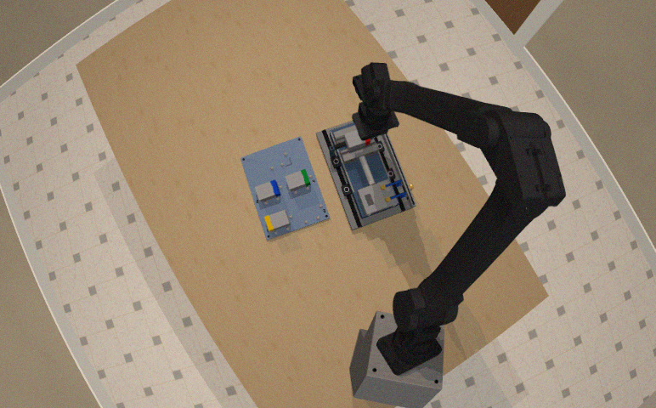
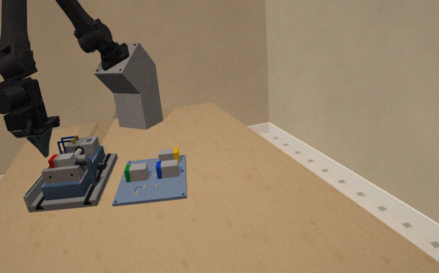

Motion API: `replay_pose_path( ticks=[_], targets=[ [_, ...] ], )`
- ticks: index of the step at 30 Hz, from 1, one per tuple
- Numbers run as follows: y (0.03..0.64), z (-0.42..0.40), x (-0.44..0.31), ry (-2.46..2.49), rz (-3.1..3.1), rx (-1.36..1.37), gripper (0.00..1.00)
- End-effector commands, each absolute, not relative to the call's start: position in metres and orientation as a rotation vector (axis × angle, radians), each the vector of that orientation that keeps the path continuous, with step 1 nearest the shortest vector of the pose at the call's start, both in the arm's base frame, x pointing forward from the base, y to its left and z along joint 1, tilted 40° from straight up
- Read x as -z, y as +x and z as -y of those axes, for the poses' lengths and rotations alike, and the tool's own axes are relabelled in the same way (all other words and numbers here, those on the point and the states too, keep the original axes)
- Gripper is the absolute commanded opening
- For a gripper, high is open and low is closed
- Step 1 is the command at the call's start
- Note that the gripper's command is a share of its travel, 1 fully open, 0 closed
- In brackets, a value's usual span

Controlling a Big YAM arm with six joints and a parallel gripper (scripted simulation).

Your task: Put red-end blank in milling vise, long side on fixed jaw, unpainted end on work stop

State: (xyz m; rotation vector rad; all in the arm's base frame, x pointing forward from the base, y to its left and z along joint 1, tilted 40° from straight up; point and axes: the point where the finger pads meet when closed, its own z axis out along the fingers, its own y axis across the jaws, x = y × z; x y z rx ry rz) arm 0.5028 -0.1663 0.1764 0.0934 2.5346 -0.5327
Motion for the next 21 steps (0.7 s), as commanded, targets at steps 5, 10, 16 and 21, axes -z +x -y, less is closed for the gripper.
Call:
replay_pose_path(
  ticks=[5,10,16,21],
  targets=[
    [0.5129,0.1744,-0.1869,0.102,-2.500,0.540,0.00],
    [0.5129,0.1744,-0.1869,0.102,-2.500,0.540,0.00],
    [0.5129,0.1744,-0.1869,0.102,-2.500,0.540,0.00],
    [0.5129,0.1744,-0.1869,0.102,-2.500,0.540,0.00]
  ],
)
